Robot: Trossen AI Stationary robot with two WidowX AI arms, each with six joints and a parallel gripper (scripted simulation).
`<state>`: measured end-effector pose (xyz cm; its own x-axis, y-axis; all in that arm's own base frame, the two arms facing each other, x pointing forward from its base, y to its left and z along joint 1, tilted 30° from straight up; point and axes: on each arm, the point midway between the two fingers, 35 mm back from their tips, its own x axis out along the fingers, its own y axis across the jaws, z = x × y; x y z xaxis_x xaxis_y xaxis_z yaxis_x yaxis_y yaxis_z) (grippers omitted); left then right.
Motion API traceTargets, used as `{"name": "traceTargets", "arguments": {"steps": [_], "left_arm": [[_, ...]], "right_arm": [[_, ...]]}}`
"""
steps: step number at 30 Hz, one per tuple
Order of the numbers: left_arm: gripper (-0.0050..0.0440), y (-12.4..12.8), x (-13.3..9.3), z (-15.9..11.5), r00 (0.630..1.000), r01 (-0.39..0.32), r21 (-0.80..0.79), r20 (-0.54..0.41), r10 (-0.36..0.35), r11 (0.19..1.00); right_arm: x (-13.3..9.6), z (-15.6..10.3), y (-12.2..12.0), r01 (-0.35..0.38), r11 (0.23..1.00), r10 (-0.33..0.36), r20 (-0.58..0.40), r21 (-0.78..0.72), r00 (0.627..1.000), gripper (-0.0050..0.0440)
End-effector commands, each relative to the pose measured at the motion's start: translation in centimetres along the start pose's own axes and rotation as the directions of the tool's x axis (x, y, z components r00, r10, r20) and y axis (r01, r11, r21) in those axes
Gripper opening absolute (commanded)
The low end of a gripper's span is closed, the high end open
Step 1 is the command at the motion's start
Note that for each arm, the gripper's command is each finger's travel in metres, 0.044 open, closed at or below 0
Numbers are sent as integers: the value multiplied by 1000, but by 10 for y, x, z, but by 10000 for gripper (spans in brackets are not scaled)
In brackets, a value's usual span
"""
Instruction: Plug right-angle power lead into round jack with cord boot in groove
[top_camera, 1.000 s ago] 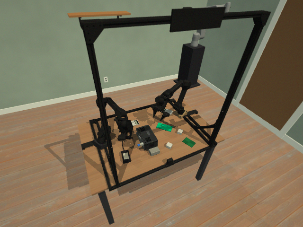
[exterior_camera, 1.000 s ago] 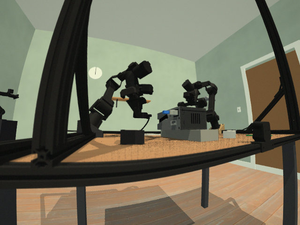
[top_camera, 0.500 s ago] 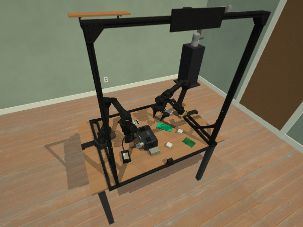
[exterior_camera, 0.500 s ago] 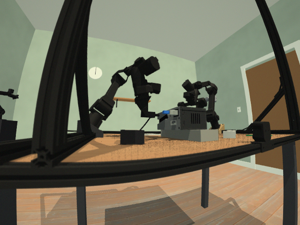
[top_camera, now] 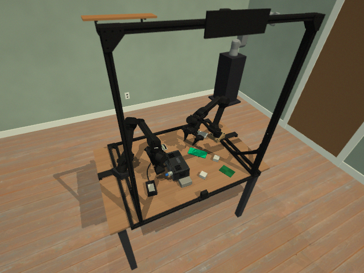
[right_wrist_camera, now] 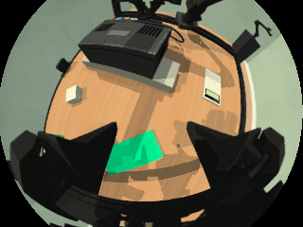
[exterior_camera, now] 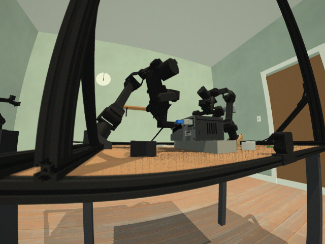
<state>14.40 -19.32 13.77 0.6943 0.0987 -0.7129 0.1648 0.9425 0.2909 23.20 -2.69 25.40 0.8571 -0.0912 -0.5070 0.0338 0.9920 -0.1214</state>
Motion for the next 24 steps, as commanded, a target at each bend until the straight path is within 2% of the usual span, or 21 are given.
{"name": "traceTargets", "arguments": {"steps": [1, 11, 24], "left_arm": [[0, -2, 0, 3, 1000, 1, -11, 8, 0, 1000], [0, 0, 1, 2, 998, 57, -28, 0, -57, 998], [0, 4, 0, 2, 979, 205, -60, 12, -205, 977]], "right_arm": [[0, -1, 0, 1, 1000, -1, -3, -4, 1000, 400], [0, -1, 0, 1, 1000, -1, -3, -4, 1000, 400], [0, -1, 0, 1, 1000, -1, -3, -4, 1000, 400]]}}
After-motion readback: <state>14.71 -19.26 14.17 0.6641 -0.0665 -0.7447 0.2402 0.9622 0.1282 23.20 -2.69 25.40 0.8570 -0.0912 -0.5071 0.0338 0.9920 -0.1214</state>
